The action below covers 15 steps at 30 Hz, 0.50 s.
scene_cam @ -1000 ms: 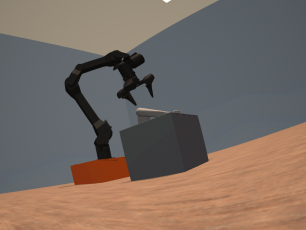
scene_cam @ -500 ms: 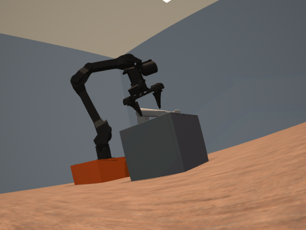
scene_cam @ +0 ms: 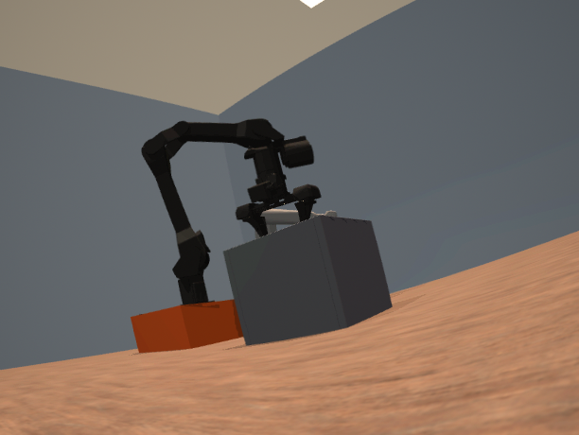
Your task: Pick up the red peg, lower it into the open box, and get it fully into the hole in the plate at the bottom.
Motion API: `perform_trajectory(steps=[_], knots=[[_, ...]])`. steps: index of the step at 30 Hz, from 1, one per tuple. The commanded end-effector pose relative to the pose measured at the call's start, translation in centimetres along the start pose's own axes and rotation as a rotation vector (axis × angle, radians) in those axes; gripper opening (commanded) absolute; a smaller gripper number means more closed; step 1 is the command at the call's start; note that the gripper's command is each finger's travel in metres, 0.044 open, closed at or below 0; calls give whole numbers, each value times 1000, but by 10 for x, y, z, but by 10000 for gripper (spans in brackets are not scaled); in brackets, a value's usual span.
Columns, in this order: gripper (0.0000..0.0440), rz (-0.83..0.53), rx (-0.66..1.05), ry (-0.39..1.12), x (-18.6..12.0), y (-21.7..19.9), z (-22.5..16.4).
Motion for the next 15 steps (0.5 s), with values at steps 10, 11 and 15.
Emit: perform_trajectory(steps=[10,11,15], knots=[[440,-67,-15,-105,49,12,17],[440,-70,-15,-111,53,13,19],[440,-82,-14,-130,69,15,25]])
Point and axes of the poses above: the point midway between the two fingers, 35 mm back from their tips, its own x axis out along the fingers, its own y axis across the jaws, z = x × y, the point moved 5 cm from there along -x, back along the fingers, and after that the axes turned 7 degrees about x, right-handed, at the moved point
